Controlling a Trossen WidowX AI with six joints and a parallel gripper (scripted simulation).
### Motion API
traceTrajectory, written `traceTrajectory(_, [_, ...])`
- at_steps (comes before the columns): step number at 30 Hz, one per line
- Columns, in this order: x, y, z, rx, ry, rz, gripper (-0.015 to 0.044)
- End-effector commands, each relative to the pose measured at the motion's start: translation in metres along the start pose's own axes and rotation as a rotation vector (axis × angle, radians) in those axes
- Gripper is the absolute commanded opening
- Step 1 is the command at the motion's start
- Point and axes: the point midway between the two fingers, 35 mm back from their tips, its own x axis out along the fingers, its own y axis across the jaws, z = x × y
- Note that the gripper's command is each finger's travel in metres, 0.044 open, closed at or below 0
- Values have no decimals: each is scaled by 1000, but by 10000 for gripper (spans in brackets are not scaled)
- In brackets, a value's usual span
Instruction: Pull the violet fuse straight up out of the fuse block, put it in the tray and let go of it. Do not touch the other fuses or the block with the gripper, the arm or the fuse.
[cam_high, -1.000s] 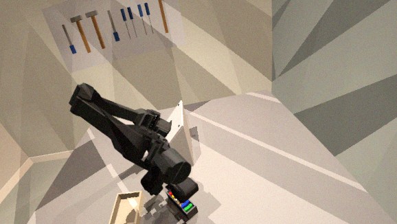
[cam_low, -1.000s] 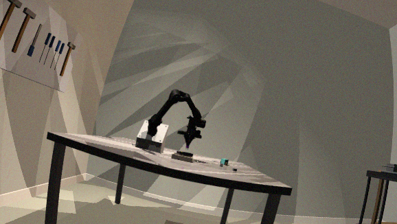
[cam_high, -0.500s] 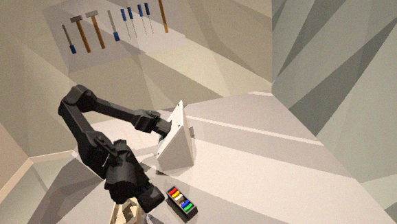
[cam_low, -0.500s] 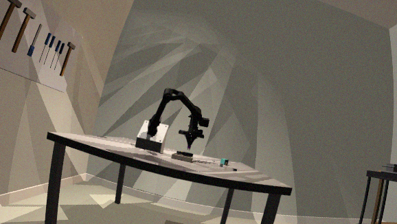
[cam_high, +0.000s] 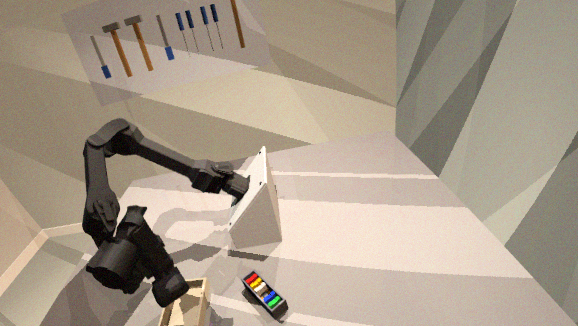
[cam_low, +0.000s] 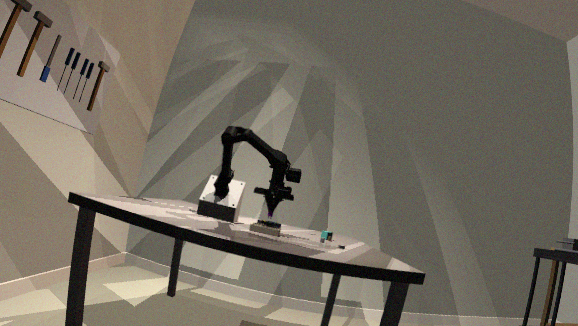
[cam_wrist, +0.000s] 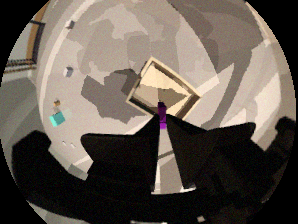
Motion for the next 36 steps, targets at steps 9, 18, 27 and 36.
traceTrajectory(9, [5, -14, 9, -8, -6, -8, 0])
traceTrajectory(18, [20, -14, 9, -8, -7, -8, 0])
traceTrajectory(27, [34, -15, 9, -8, -8, -9, 0])
traceTrajectory(36, [36, -15, 11, -2, -11, -11, 79])
